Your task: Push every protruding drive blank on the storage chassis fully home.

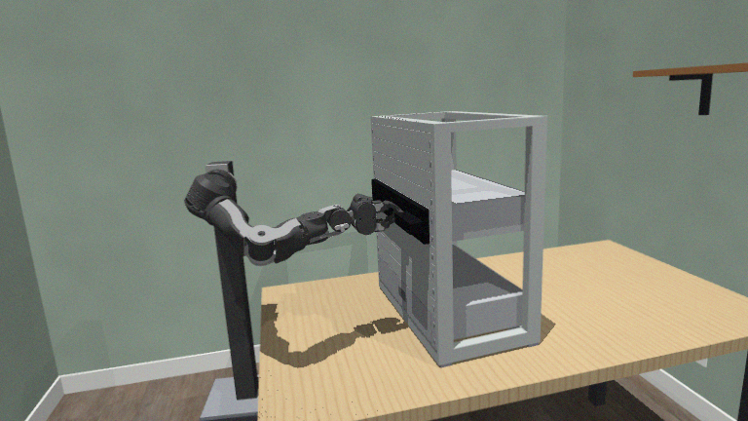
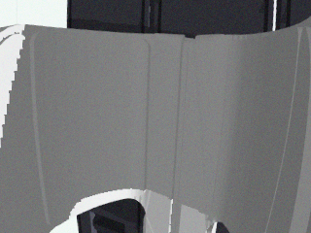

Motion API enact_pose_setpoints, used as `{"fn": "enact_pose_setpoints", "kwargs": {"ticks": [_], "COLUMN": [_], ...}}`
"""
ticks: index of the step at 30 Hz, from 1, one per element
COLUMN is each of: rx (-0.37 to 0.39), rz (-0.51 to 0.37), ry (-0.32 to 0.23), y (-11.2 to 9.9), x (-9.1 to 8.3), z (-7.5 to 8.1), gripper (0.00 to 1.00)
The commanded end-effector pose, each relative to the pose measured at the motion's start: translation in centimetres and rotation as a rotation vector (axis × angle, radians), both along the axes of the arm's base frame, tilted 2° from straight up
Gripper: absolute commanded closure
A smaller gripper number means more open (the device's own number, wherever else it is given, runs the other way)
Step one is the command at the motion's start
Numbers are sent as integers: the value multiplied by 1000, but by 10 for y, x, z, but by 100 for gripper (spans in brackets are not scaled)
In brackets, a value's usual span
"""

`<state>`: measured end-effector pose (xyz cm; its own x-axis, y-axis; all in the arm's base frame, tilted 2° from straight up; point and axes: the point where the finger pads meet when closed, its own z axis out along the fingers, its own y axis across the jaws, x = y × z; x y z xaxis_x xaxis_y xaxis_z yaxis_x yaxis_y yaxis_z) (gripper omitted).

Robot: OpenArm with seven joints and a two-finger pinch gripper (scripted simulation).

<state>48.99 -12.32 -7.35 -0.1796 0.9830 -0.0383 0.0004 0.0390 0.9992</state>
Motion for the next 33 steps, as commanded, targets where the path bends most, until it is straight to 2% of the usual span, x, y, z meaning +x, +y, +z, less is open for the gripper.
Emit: {"fn": "enact_pose_setpoints", "kwargs": {"ticks": [1, 12, 16, 20, 22, 33], "rx": [-1, -1, -1, -1, -1, -1], "rz": [2, 2, 6, 5, 5, 5], "ry": [-1, -1, -7, -7, -7, -8], "y": [1, 1, 1, -1, -1, -13], "x": [1, 1, -5, -19, -19, -84], "z": [2, 2, 4, 4, 4, 6], "gripper": [100, 100, 100, 100, 100, 100]}}
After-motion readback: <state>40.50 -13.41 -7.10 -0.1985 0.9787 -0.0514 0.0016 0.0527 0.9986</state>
